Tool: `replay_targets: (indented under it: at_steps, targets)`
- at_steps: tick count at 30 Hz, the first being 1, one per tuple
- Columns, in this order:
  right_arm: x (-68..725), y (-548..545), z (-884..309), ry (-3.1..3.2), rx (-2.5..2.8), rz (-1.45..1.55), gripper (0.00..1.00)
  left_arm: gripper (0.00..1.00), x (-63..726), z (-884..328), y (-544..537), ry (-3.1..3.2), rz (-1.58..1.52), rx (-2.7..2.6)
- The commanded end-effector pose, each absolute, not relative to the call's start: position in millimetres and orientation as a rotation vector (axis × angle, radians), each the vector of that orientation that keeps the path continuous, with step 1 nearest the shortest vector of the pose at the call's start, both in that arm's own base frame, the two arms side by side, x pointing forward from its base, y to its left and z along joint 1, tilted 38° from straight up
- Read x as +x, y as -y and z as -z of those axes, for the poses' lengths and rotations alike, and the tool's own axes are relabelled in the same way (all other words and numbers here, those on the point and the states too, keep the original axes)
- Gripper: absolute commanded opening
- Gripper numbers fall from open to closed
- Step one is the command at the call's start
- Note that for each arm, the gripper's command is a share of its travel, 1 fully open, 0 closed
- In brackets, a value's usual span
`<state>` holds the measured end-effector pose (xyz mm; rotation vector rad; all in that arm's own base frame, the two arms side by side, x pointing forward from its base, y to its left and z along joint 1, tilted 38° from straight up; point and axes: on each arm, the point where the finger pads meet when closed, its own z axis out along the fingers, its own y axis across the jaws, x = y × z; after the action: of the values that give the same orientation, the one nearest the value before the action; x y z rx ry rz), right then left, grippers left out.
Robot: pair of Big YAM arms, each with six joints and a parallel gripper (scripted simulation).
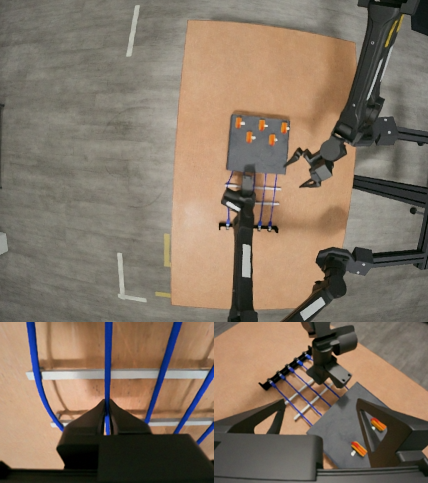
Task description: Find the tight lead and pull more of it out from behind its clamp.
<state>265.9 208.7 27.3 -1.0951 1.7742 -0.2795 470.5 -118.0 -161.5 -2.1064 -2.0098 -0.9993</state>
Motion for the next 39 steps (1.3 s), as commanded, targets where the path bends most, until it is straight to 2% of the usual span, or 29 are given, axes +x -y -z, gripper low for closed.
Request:
replay_targets:
  at_steps: [1,18,34,36,37,39]
  targets:
    - [270,-215,-32,-1.764,-1.086,0.272,1.0,0.0,477,157,125,2.012,1.016,-2.133]
    - [270,-215,-32,-1.764,-1.086,0.272,1.0,0.0,475,126,153,2.033,1.048,-2.163]
    - [270,-215,-32,-1.764,-1.086,0.272,1.0,0.0,463,126,136,2.036,1.02,-2.107]
    - [270,-215,-32,-1.764,-1.086,0.272,1.0,0.23,463,126,136,2.036,1.02,-2.107]
    - [270,-215,-32,-1.764,-1.086,0.272,1.0,0.28,463,126,136,2.036,1.02,-2.107]
    - [270,-215,-32,-1.764,-1.086,0.272,1.0,0.5,463,125,137,2.089,1.035,-2.092]
